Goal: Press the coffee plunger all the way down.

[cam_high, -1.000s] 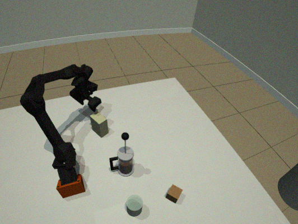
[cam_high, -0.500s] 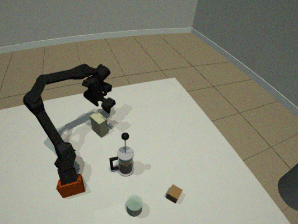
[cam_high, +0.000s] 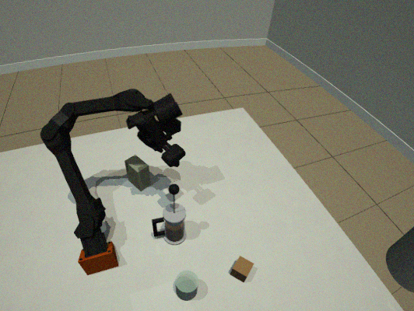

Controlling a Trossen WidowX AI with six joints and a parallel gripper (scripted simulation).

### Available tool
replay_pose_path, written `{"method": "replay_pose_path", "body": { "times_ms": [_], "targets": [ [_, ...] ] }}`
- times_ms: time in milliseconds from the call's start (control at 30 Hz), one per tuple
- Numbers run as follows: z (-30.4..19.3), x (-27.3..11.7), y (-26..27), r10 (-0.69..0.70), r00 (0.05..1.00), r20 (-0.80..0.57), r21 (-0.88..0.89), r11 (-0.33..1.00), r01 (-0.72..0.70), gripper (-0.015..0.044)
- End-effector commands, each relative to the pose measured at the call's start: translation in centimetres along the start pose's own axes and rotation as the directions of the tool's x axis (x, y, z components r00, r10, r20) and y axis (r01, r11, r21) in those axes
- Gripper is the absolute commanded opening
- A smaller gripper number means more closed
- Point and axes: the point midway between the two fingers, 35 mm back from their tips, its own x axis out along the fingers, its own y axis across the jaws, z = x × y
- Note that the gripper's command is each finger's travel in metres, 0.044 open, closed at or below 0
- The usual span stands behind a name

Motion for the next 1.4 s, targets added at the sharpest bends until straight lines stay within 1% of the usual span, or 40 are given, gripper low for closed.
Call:
{"method": "replay_pose_path", "body": {
  "times_ms": [0,100,167,267,333,467,567,633,700,800,1000,1367],
  "targets": [
    [-0.5,-2.5,-4.0,-0.002,0.996,0.090,0.043,0.999,-0.002,0.0440],
    [-1.2,-4.4,-6.4,-0.009,0.987,0.158,0.064,0.998,-0.001,0.0440],
    [-1.7,-6.0,-8.2,-0.043,0.976,0.215,0.091,0.996,0.024,0.0440],
    [-2.7,-7.5,-9.7,-0.057,0.963,0.265,0.085,0.996,0.036,0.0440],
    [-3.6,-8.8,-10.8,-0.067,0.947,0.313,0.117,0.993,0.032,0.0440],
    [-5.7,-11.7,-13.1,-0.105,0.894,0.435,0.193,0.981,0.021,0.0440],
    [-7.5,-14.1,-14.5,-0.151,0.834,0.531,0.247,0.969,0.018,0.0440],
    [-8.3,-15.2,-15.0,-0.175,0.802,0.571,0.270,0.963,0.018,0.0440],
    [-8.5,-15.2,-15.0,-0.178,0.798,0.576,0.272,0.962,0.018,0.0440],
    [-8.9,-14.1,-15.0,-0.179,0.798,0.576,0.273,0.962,0.018,0.0440],
    [-10.6,-9.9,-14.5,-0.178,0.797,0.576,0.272,0.962,0.018,0.0440],
    [-10.3,-9.0,-14.8,-0.181,0.800,0.571,0.275,0.961,0.022,0.0440]
  ]
}}
